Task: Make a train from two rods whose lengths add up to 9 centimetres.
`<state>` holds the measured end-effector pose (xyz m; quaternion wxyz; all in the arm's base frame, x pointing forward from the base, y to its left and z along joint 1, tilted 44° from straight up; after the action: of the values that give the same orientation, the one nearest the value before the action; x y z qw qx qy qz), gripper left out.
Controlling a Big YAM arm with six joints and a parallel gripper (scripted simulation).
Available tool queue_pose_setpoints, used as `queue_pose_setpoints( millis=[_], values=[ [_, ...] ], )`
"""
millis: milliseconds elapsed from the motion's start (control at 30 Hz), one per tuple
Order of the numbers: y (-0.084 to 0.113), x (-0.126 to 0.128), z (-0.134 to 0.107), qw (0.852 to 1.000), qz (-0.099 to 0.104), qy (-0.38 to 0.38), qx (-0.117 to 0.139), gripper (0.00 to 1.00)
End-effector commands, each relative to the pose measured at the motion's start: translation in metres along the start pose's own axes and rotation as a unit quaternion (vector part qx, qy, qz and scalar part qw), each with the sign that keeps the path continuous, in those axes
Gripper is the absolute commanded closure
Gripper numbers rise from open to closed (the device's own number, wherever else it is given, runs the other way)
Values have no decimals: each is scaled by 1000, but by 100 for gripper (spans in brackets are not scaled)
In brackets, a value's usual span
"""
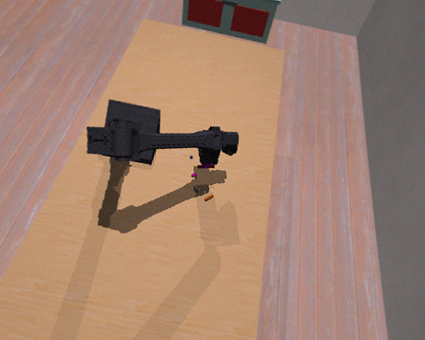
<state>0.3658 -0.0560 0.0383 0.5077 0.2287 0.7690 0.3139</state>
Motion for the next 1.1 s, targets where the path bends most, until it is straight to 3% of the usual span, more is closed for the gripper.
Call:
queue_pose_setpoints(
  millis=[0, 367, 567, 1067],
  values=[
    [-7, -4, 4, 1000, -3, 4, -7, 96],
    [-46, -3, 2, 1000, -3, 6, -4, 96],
    [-39, -6, 11, 1000, -8, 4, -21, 96],
    [-42, -5, 9, 1000, -7, 3, -17, 96]
  ],
)
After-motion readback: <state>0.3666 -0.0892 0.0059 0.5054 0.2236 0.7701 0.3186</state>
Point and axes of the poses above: the point where the finger pads meet when closed, its own y axis back along the fingers, its own x axis across the jaws, z = x × y, the point moved 2 cm from there along y, back along the fingers, and after that the axes turned 7 degrees about y, right-handed, at the moved point
